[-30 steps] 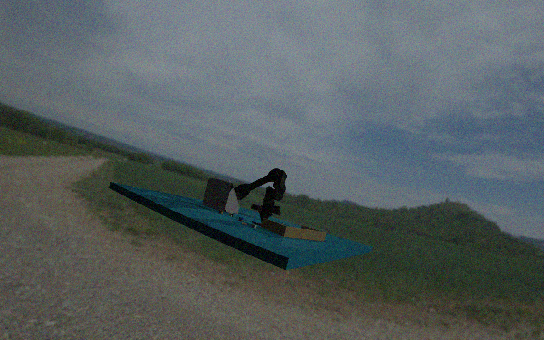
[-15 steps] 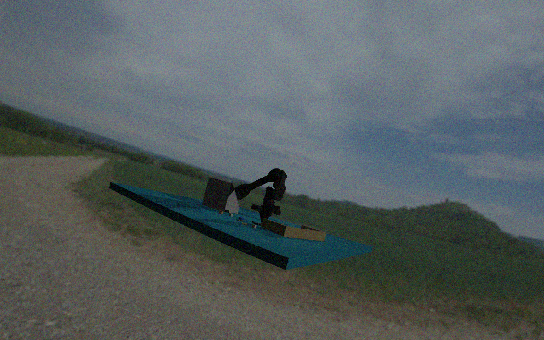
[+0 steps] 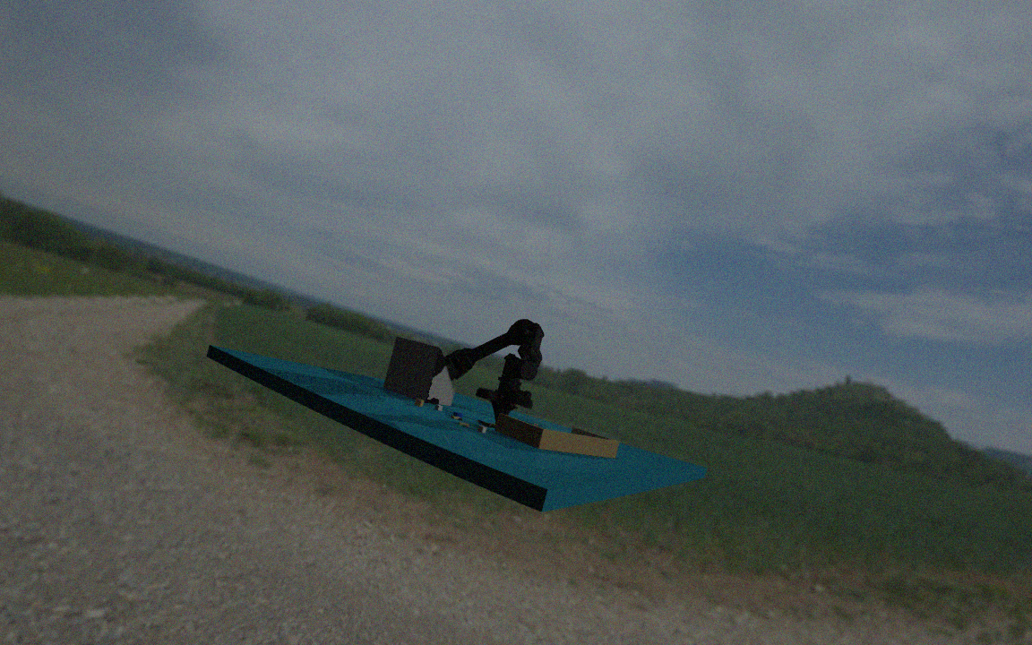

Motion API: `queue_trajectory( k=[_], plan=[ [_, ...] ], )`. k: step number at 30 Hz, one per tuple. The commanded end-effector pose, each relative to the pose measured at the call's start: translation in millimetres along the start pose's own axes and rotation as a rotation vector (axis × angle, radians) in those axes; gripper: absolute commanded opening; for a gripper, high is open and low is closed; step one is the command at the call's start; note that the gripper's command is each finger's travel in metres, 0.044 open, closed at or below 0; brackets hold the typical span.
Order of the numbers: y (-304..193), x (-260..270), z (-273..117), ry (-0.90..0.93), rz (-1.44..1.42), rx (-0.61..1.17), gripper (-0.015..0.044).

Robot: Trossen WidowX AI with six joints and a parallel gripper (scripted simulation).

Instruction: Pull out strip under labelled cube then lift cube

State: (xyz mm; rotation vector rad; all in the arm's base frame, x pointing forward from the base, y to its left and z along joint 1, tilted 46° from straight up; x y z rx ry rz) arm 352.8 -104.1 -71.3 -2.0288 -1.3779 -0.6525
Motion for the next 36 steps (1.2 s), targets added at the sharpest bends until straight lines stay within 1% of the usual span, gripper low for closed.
queue_trajectory(
  k=[1, 16, 36],
  plan=[
    [0, 0, 4, 0.004, 0.005, 0.005, 0.0000],
    [-1, 0, 5, 0.004, 0.005, 0.005, 0.0000],
    [-31, 0, 6, 0.004, 0.006, 0.006, 0.0000]
  ],
)
Point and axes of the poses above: the point midway between the two fingers, 35 mm back from their tips, its own z axis out along the fingers, its own x axis across the jaws, y = z × x, the point moved 5 cm from there along -z, back along the fingers, and after that the axes turned 1 degree about -z, right-handed, at the moved point
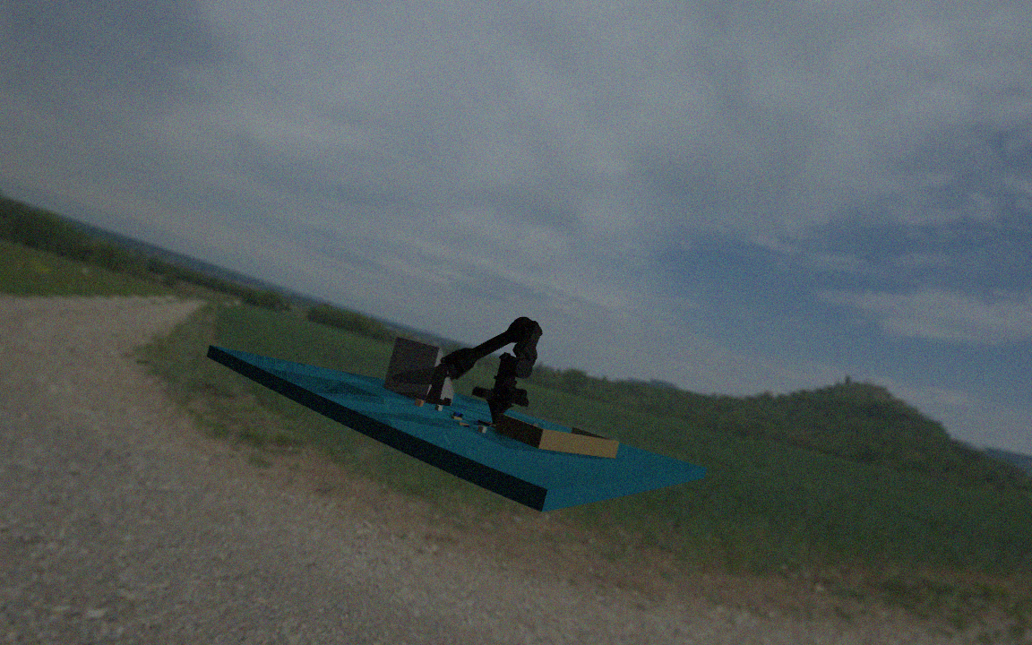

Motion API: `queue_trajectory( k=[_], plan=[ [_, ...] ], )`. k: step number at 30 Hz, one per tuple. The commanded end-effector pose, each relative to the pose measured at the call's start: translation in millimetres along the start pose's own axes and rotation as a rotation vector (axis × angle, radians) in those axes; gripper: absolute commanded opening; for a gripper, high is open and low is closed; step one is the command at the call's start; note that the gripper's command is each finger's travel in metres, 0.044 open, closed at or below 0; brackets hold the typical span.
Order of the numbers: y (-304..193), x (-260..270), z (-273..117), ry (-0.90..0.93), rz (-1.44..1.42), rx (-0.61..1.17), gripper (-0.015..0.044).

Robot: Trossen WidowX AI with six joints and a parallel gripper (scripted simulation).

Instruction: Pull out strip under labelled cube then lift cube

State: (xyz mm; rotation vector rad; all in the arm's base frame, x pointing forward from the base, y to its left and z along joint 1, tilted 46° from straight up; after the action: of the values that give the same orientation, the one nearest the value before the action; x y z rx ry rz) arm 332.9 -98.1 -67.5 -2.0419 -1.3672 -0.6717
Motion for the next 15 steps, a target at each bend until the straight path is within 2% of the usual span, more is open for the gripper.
queue_trajectory(
  k=[1, 15],
  plan=[
    [-12, 0, 6, -0.003, 0.001, 0.024, 0.0000],
    [-33, 0, 6, -0.003, 0.002, 0.025, 0.0000]
  ],
)
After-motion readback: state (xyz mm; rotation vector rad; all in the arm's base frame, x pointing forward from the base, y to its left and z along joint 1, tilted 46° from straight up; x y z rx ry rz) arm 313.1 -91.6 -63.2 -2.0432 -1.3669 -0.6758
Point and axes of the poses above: the point midway between the two fingers, 35 mm back from their tips, its own z axis out along the fingers, its own x axis across the jaws, y = z × x, the point moved 5 cm from there along -z, back along the fingers, and after that the axes turned 1 degree about -z, right-handed, at the moved point
